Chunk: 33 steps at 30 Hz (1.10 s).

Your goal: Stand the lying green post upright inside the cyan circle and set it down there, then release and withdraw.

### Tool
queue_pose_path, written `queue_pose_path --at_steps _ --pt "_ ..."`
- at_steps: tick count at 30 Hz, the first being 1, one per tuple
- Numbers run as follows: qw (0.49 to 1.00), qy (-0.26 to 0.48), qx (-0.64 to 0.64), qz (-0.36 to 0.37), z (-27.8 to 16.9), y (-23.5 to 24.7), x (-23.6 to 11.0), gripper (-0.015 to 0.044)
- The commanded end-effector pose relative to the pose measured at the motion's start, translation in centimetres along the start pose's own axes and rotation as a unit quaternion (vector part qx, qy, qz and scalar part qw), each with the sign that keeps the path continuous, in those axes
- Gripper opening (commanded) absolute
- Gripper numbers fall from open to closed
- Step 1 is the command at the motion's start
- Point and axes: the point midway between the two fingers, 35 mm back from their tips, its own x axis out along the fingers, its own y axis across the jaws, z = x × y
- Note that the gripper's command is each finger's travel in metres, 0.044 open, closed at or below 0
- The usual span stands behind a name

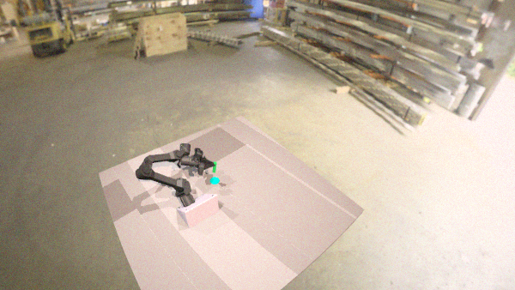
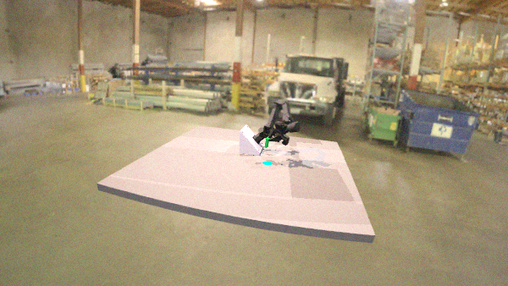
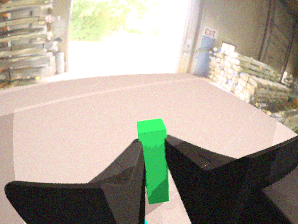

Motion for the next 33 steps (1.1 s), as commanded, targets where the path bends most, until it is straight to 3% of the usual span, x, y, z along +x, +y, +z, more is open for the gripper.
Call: queue_pose_path --at_steps 1,33 --pt "1.0 -0.014 0.016 0.009 0.24 0.08 -0.22 0.0023" --pt "0.989 -0.081 0.107 0.059 0.75 0.2 -1.21 0.0023"
